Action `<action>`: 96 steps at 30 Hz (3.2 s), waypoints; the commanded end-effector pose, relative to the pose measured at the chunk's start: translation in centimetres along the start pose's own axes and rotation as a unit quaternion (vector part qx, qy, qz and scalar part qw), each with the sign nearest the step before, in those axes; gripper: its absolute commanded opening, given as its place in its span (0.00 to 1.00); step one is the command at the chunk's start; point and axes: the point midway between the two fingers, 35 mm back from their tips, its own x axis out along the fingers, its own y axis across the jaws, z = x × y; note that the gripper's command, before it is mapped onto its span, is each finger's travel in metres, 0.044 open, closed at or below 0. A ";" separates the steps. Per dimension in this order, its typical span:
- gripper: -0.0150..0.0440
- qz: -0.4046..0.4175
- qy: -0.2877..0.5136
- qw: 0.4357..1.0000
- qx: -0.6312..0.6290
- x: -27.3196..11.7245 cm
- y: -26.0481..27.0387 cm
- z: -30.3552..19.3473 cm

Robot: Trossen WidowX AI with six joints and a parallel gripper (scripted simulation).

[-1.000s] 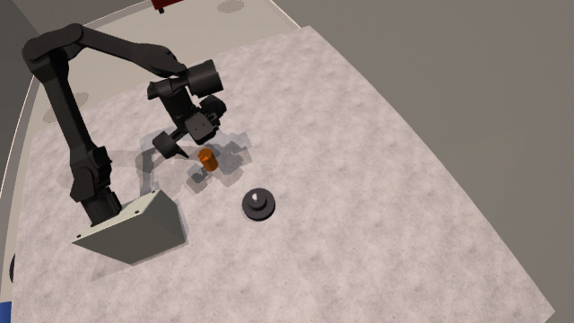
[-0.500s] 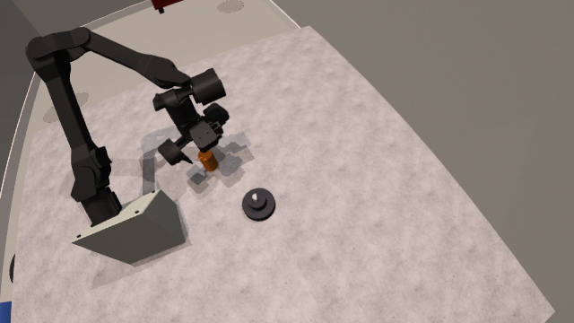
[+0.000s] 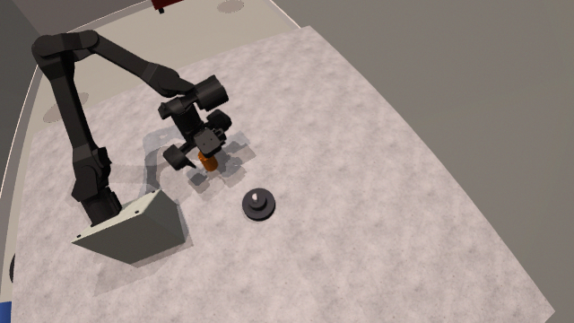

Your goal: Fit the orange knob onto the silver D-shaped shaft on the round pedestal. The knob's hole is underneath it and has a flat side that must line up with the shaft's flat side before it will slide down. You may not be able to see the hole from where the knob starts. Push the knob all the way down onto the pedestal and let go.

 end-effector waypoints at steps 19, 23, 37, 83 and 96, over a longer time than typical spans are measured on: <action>1.00 0.000 0.001 1.000 0.003 3.6 -0.3 -0.1; 0.96 0.000 0.001 1.000 0.003 3.8 -0.3 -0.2; 0.50 0.000 0.001 1.000 0.003 3.8 -0.3 -0.2; 0.25 0.109 -0.004 0.994 0.007 -11.9 -0.8 0.8; 0.25 0.247 -0.006 0.969 0.007 -14.7 -1.3 1.7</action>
